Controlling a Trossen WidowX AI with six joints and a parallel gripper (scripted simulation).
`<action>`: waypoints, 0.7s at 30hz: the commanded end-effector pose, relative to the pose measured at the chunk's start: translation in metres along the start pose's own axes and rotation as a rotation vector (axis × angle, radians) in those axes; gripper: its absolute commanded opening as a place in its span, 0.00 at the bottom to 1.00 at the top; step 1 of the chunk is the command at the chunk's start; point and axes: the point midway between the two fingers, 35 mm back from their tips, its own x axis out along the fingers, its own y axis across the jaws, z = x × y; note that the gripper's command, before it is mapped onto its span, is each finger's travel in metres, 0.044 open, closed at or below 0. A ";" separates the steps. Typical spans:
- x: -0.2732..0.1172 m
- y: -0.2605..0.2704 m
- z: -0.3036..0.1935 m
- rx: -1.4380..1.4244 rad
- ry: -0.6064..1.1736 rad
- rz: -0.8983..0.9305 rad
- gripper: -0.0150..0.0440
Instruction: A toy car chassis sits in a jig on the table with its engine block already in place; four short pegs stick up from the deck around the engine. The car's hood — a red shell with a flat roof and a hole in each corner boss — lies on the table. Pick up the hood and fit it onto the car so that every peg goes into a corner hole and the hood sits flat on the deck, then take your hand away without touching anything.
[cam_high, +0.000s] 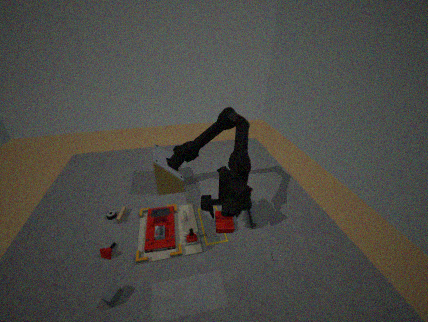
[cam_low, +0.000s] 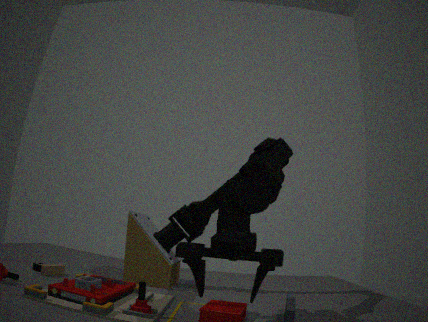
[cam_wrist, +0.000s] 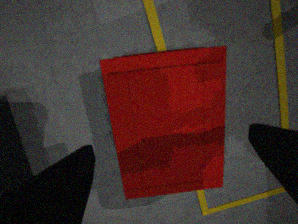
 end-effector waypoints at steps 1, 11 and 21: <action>0.003 -0.001 0.000 0.003 0.000 -0.004 1.00; 0.008 -0.001 0.000 0.003 0.000 -0.003 1.00; 0.012 -0.001 0.000 0.003 0.000 -0.003 1.00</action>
